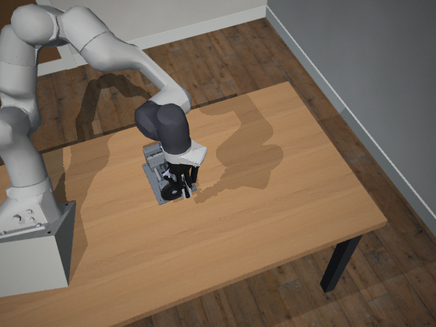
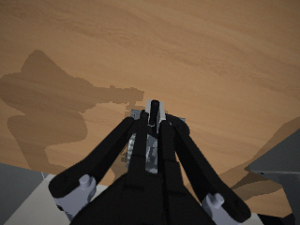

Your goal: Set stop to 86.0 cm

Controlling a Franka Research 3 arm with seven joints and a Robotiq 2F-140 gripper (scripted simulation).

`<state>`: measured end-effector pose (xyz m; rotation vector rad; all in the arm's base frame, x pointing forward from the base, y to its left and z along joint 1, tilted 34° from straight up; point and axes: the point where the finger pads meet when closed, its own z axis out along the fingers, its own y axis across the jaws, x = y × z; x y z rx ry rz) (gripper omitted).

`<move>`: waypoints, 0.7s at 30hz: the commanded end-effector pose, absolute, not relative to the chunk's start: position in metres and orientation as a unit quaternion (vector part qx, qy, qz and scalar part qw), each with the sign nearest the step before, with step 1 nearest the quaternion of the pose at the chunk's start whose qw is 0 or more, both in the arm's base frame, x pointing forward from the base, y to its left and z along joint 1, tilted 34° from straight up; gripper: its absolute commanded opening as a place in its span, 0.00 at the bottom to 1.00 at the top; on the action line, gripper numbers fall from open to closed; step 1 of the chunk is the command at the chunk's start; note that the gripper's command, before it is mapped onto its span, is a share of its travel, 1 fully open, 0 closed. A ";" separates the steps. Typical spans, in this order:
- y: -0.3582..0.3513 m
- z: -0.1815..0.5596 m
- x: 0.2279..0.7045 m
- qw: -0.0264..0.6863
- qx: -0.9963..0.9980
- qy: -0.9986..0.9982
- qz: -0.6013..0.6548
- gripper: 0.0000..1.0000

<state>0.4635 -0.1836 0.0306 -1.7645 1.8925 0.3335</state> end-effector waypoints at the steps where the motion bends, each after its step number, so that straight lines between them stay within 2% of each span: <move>1: -0.186 0.035 0.459 0.263 -0.651 0.701 0.126 0.04; 21: -0.192 0.044 0.433 0.263 -0.651 0.701 0.126 0.04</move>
